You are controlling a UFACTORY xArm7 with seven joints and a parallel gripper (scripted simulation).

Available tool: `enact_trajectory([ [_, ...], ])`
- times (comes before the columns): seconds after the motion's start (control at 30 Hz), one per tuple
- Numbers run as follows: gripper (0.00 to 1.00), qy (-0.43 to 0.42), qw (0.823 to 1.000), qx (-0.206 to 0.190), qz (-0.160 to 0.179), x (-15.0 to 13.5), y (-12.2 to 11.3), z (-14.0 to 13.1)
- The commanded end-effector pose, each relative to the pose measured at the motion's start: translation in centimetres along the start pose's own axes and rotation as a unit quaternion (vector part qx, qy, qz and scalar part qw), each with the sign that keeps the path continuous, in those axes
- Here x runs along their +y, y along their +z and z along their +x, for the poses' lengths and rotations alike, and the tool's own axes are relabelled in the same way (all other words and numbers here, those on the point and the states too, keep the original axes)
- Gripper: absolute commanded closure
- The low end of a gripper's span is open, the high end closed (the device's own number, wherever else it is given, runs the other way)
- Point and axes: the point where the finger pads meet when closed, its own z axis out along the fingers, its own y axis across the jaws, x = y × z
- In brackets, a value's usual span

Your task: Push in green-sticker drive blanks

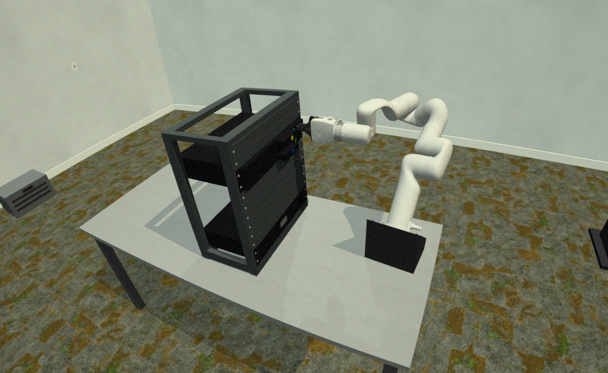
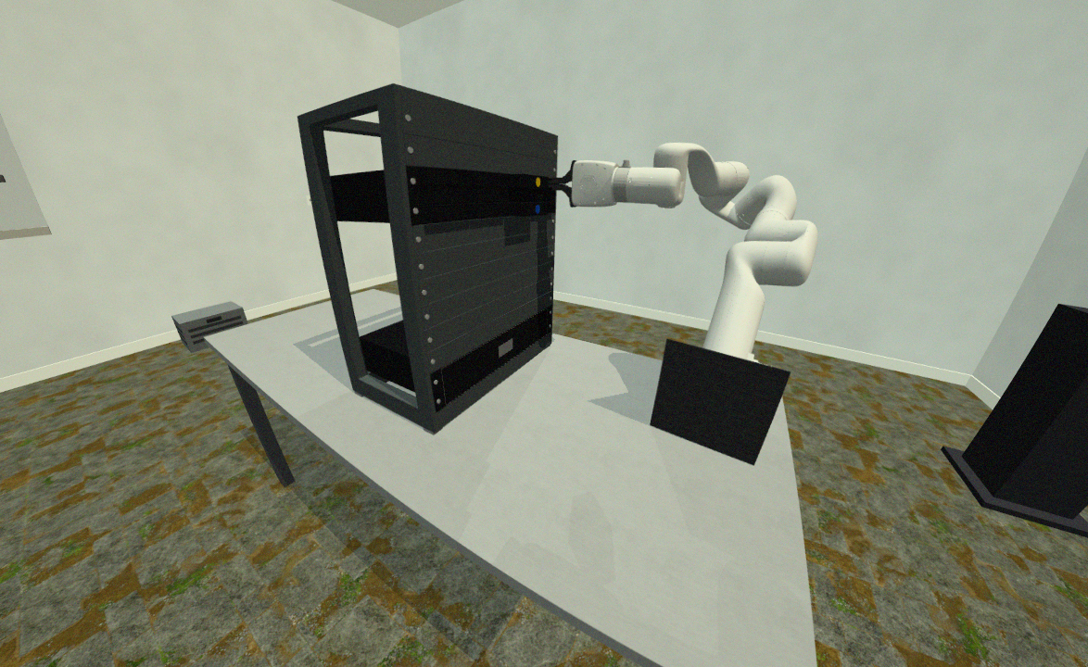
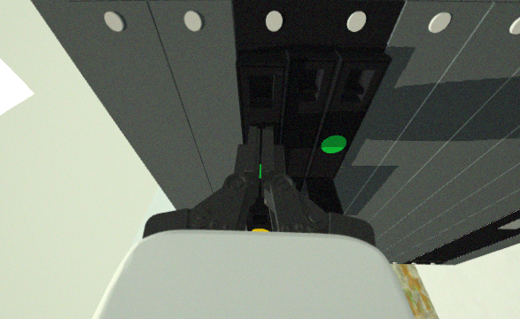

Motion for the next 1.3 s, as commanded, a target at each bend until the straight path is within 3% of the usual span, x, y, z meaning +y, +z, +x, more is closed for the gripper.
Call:
enact_trajectory([
  [0.0, 1.00, 0.000, 1.000, 0.000, 0.002, -0.18, 0.01, 0.00],
  [1.27, 1.00, 0.000, 1.000, 0.000, 0.002, -0.18, 0.67, 0.01],
])
